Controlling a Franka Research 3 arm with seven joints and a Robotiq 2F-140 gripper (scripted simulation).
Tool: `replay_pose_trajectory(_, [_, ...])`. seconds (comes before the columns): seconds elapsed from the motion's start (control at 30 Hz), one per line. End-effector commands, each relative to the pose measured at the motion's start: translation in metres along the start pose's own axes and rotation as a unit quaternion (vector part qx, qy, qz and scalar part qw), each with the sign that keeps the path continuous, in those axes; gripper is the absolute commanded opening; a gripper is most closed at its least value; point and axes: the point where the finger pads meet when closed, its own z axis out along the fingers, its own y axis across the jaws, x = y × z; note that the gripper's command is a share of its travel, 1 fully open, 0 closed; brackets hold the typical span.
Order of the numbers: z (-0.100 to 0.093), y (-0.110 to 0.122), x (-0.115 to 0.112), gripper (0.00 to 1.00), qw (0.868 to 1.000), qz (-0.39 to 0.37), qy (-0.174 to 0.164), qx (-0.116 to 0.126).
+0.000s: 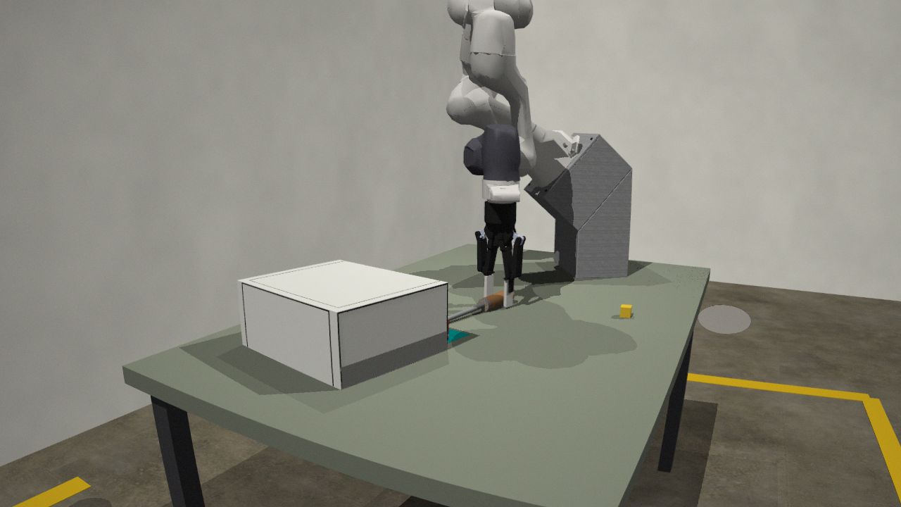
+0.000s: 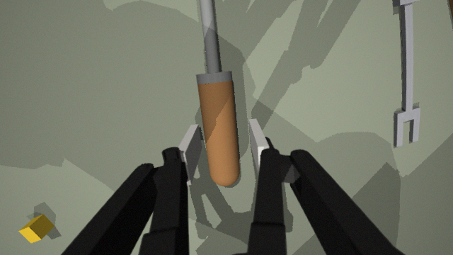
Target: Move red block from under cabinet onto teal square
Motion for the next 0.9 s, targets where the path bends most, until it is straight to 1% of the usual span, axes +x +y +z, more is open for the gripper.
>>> replay_pose_trajectory(0.0, [0.000,-0.001,0.001,0.34,1.000,-0.003,0.000,0.001])
replay_pose_trajectory(0.53, [-0.001,-0.001,0.001,0.34,1.000,-0.003,0.000,0.001])
replay_pose_trajectory(0.87, [-0.011,-0.001,0.001,0.34,1.000,-0.003,0.000,0.001])
